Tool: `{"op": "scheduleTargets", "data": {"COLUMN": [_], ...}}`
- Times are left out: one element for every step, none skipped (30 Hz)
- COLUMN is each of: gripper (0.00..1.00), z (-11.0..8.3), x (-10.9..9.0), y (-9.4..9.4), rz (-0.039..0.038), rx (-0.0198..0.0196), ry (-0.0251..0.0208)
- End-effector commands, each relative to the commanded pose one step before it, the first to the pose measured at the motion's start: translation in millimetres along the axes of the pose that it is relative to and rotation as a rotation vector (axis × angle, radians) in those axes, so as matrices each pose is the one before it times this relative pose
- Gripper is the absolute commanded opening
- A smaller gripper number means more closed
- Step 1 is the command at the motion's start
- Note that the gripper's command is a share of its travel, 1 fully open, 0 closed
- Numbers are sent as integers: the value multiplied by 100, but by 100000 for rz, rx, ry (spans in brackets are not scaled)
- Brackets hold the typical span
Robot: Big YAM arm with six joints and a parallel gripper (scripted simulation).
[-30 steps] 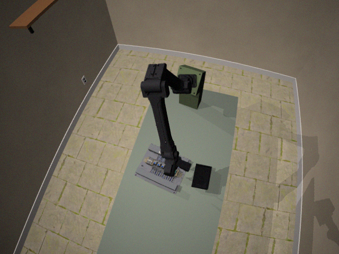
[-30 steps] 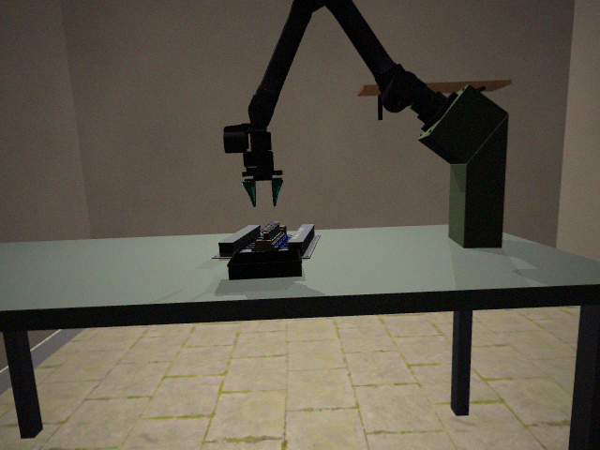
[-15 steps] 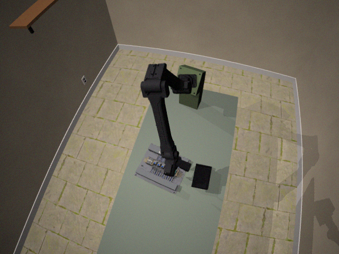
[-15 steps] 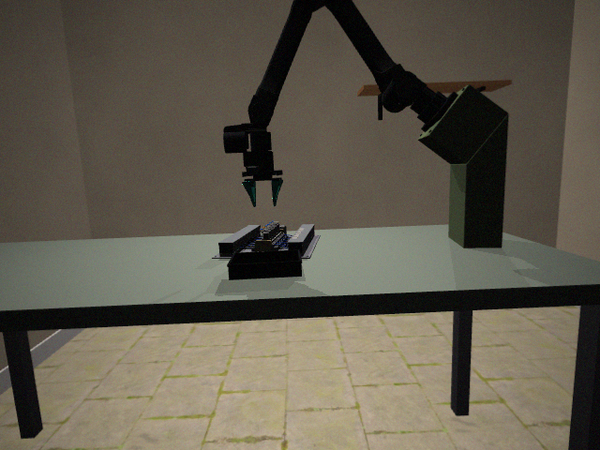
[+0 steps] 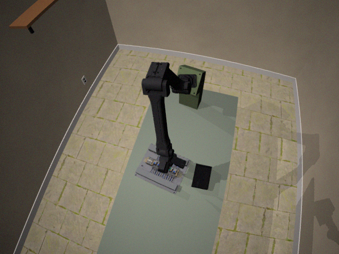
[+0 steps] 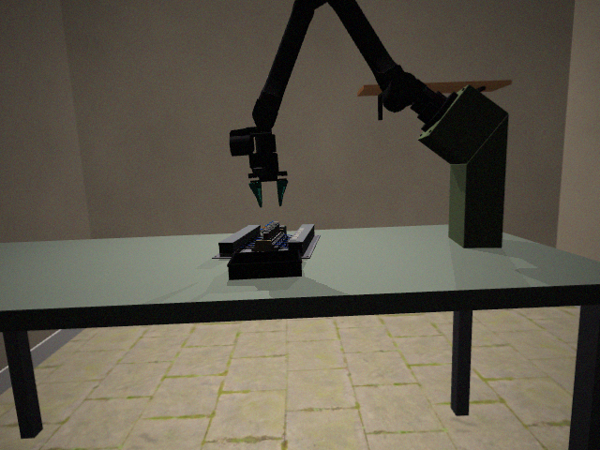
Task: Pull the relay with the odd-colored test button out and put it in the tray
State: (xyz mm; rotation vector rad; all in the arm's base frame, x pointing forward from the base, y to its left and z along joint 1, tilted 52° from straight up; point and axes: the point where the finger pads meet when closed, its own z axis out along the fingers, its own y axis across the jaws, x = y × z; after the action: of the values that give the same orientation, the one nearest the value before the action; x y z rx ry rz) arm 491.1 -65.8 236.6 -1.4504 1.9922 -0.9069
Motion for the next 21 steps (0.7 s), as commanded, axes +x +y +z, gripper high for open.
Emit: {"op": "scheduleTargets", "data": {"gripper": [59, 59, 59, 59, 59, 59, 59, 59, 59, 59, 59, 59, 59, 59, 59, 59, 59, 59, 59, 59, 59], "z": [-1621, -38, -48, -50, -38, -23, 0, 0, 65, 93, 89, 68, 49, 33, 20, 6, -4, -6, -5, -4, -4], "x": [2361, 574, 535, 491, 439, 382, 0, 0, 316, 249, 184, 123, 70, 32, 2, -56, -82, -77, -65, -56, -47], "y": [-1966, -88, -145, -151, -117, -47, 0, 0, 51, 99, 115, 108, 82, 40, 3, -31, -56, -56, -48, -41, -35], "rz": [-914, -12, -5, -8, -16, -25, 0, 0, -40, -41, -35, -26, -18, -9, -15, -74, -100, -92, -78, -22, 23], "rx": [6183, 226, 304, 309, 241, 126, 0, 0, -146, -255, -284, -256, -196, -112, -44, 22, 69, 74, 64, 54, 46], "ry": [929, 23, 15, 16, 20, 26, 0, 0, 37, 36, 31, 24, 17, 29, 26, -66, -112, -108, -92, -78, -66]}}
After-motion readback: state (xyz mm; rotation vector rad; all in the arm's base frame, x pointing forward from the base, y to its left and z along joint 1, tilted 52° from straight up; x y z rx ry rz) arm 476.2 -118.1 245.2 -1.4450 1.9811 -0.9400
